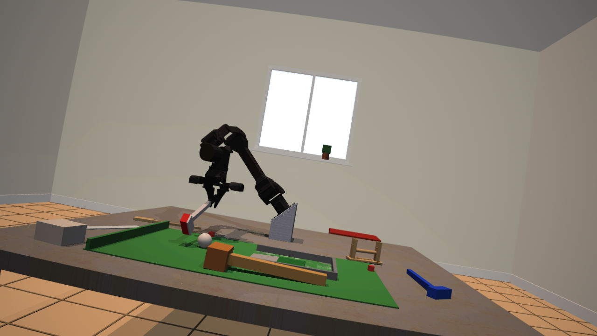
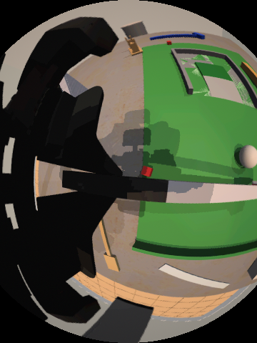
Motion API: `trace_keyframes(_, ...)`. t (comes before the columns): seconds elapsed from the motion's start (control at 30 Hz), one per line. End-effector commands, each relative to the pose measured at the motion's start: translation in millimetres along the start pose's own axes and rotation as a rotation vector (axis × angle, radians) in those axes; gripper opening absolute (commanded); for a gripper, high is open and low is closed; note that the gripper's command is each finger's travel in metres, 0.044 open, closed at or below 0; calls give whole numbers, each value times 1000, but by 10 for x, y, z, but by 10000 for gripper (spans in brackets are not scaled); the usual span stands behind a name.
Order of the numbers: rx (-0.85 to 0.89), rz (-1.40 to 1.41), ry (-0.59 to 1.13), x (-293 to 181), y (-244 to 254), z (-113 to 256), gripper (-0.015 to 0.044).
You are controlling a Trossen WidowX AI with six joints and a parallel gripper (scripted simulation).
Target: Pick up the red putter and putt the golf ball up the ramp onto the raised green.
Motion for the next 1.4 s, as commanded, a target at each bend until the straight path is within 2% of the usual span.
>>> trace_keyframes(0.0,6,3,-2,1,6,-55,0)
trace_keyframes(0.47,5,3,-3,-4,5,-267,0)
trace_keyframes(0.83,-1,0,1,-4,-9,-243,0)
trace_keyframes(1.13,3,2,-4,45,-293,-266,0)
trace_keyframes(1.37,0,-2,5,37,-169,-278,0)
Point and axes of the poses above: the point midway between the two fingers, 35 mm back from their tips, its own z axis back along the fingers, its own y axis across the jaws, x = y × z, the point moved 9 cm from there along z, back along the fingers, and after that the axes turned 9 degrees about -z, right-handed, at the moved point
